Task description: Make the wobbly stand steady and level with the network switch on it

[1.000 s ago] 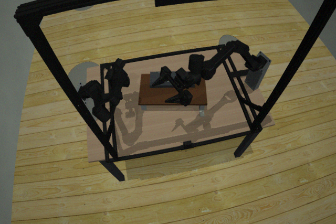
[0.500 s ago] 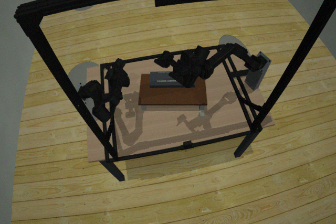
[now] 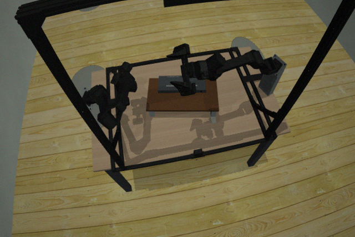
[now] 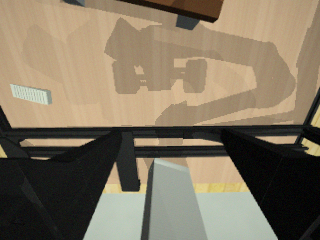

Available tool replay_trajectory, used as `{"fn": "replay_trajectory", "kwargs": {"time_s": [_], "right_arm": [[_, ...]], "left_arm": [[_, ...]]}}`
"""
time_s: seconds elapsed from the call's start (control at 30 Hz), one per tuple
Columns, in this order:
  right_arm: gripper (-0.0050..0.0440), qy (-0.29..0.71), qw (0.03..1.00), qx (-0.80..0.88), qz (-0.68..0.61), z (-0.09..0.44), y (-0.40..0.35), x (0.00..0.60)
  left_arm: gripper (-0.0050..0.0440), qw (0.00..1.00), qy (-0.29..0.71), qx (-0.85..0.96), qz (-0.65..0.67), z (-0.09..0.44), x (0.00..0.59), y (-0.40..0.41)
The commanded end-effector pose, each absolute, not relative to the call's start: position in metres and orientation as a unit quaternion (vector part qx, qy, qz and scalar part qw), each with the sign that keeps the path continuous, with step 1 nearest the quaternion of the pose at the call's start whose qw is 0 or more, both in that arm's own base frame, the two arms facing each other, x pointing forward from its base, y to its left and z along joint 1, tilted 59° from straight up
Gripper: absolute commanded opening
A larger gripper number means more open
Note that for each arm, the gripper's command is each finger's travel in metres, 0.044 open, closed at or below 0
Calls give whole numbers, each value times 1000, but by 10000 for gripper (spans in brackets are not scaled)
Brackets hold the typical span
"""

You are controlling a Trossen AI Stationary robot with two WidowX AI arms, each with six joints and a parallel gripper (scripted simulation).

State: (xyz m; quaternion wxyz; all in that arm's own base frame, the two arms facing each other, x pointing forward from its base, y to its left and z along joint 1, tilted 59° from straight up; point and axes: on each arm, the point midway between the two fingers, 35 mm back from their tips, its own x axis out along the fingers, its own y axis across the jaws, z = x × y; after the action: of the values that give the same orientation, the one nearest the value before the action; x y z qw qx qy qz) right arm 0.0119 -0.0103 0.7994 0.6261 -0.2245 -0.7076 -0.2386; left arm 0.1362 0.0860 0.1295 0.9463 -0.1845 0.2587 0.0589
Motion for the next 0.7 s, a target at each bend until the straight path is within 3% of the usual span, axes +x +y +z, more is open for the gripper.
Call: {"fn": "replay_trajectory", "kwargs": {"time_s": [0.0, 0.33, 0.67], "right_arm": [[440, -707, 625, -229, -240, 800, -10, 12], [440, -599, 519, -455, -405, 803, -18, 5], [440, -599, 510, -450, -423, 802, -16, 3]], "left_arm": [[440, 946, 259, -185, 59, 129, 136, 86], [440, 946, 259, -185, 59, 129, 136, 86], [440, 946, 259, -185, 59, 129, 136, 86]]}}
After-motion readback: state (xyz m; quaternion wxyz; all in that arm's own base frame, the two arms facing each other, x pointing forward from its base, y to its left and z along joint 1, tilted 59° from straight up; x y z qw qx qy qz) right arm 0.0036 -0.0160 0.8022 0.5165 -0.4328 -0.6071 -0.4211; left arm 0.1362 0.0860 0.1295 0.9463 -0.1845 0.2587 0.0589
